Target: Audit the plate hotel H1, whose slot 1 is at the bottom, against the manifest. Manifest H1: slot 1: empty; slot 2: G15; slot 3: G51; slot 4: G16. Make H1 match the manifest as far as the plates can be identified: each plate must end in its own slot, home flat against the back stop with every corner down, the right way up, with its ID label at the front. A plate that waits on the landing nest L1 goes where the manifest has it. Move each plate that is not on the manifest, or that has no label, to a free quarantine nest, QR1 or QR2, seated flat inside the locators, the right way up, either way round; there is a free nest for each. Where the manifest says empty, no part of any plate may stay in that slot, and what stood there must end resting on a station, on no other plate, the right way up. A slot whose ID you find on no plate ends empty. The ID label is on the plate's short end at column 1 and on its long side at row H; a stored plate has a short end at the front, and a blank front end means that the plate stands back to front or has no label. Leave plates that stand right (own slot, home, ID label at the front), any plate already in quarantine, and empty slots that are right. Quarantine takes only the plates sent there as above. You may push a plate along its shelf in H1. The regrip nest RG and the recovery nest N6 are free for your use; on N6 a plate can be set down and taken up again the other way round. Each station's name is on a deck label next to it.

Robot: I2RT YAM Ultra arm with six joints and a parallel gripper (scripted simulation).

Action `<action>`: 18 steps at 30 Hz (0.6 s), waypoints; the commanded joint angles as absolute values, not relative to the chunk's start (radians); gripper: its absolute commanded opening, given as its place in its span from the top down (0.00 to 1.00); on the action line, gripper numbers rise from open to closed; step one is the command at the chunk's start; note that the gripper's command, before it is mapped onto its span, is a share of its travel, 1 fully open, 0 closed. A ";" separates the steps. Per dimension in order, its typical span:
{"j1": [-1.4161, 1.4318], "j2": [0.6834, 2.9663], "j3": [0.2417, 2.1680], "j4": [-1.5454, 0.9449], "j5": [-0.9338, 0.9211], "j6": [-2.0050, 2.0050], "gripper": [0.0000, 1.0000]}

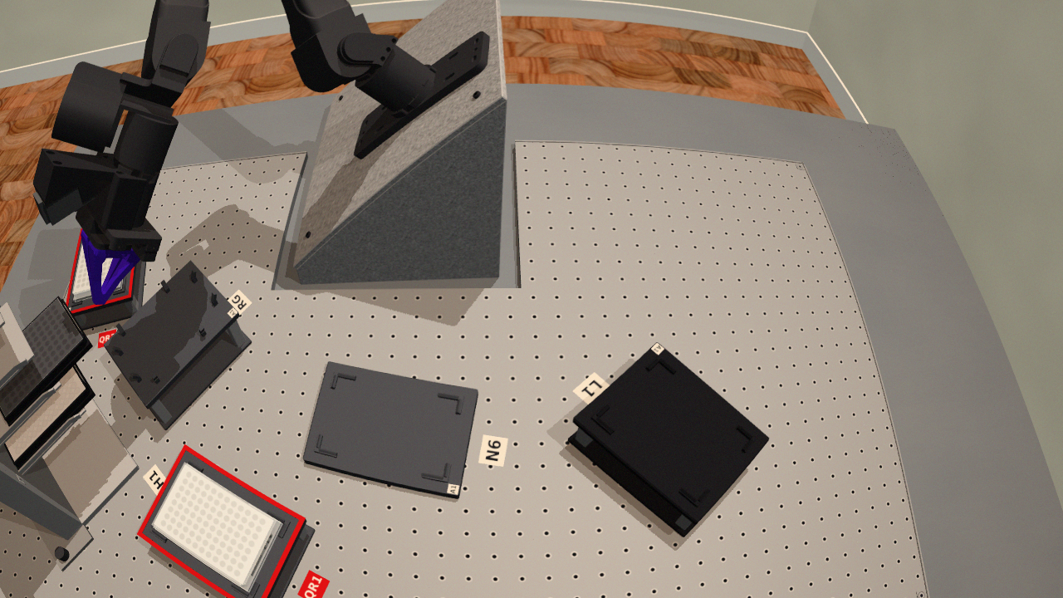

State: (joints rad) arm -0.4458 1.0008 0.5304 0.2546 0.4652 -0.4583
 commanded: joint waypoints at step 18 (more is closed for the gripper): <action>-0.446 1.039 0.573 0.263 0.458 -0.460 1.00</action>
State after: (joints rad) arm -0.4477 1.0412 0.5678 0.2588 0.4633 -0.4587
